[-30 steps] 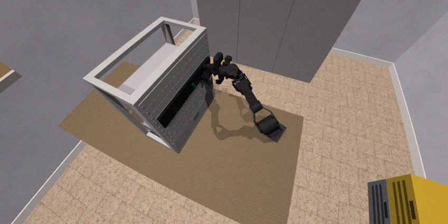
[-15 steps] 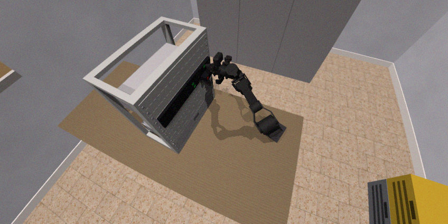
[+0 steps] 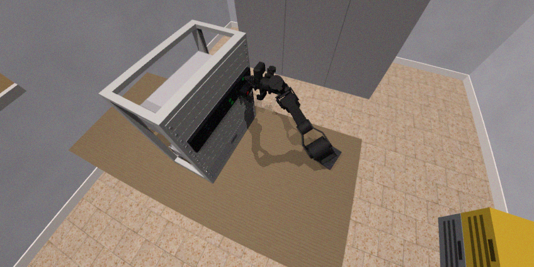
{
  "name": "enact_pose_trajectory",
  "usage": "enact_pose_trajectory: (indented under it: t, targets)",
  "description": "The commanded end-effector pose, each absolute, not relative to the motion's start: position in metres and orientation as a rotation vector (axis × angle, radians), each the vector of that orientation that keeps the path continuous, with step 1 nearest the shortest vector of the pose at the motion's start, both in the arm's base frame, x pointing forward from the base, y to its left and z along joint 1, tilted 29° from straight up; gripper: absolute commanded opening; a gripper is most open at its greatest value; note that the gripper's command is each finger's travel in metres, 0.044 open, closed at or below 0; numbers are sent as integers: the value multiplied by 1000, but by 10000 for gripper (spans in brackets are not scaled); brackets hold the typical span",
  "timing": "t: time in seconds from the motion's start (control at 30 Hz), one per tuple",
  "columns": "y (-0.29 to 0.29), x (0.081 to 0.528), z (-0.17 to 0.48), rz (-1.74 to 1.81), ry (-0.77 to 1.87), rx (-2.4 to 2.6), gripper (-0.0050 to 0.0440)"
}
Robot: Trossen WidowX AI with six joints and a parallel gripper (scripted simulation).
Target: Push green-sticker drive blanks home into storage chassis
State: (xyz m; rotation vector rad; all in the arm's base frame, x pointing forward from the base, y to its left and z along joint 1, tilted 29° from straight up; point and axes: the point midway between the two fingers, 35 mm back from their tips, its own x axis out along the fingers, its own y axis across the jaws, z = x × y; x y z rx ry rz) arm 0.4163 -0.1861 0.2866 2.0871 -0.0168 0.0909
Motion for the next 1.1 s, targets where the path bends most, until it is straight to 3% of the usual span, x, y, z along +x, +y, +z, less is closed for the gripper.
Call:
enact_pose_trajectory:
  t: [0.0,1.07]
  targets:
    - [-189,418,305,118,-57,2059,0]
    - [-189,422,307,118,-57,2059,0]
